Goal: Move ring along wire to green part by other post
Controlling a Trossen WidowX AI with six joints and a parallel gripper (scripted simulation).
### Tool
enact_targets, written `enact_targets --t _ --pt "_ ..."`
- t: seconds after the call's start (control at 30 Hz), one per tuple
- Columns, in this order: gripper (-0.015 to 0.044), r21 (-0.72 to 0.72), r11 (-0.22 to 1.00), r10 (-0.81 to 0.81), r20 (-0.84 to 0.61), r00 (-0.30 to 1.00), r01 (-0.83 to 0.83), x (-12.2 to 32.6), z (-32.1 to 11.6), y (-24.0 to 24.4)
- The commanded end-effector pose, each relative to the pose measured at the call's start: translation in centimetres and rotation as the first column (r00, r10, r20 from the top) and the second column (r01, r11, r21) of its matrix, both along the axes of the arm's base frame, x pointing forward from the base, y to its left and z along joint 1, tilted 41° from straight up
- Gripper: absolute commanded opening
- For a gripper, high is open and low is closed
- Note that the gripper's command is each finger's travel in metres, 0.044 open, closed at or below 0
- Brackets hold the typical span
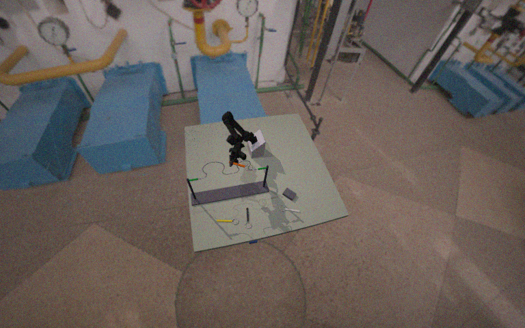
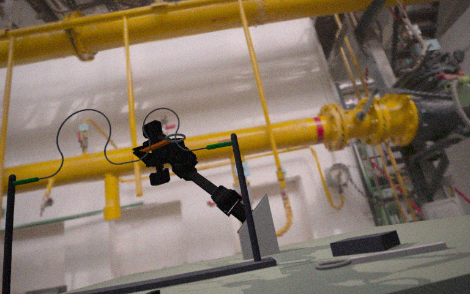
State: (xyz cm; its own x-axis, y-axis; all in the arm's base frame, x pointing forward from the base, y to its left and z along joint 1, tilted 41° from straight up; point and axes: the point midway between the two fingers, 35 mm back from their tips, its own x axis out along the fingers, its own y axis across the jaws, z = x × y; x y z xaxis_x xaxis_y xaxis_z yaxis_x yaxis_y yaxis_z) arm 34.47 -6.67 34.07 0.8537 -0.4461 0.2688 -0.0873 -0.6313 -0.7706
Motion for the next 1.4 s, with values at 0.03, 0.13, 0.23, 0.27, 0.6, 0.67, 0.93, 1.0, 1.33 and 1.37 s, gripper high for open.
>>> enact_targets --t 0.03,0.13,0.23,0.27,0.6,0.67,0.93,1.0,1.33,1.37 --pt "-0.015 0.12 0.993 0.007 0.003 1.0 -0.007 0.0 -1.4 -1.1" --pt "-0.015 0.192 0.981 0.01 0.005 1.0 -0.01 0.0 -2.3 -1.8" --pt "-0.015 0.264 0.964 0.012 0.007 1.0 -0.014 0.1 -3.2 -2.3" --pt "-0.015 0.288 0.958 0.013 0.008 1.0 -0.015 0.1 -3.5 -2.5" --pt "-0.015 0.496 0.866 0.081 0.002 0.997 -0.072 0.9 -6.5 -4.0" --pt "-0.015 0.552 0.83 0.102 0.004 0.995 -0.087 1.1 -7.5 -4.4" --pt "-0.015 0.705 0.702 0.112 0.027 0.993 -0.098 1.3 -10.5 -4.6" --pt "-0.015 0.739 0.666 0.113 0.033 0.993 -0.1 1.3 -11.3 -4.6" --pt "-0.015 0.878 0.466 0.112 0.064 0.992 -0.109 1.5 -15.0 -3.8" --pt "-0.015 0.889 0.446 0.111 0.067 0.992 -0.11 1.5 -15.3 -3.7"
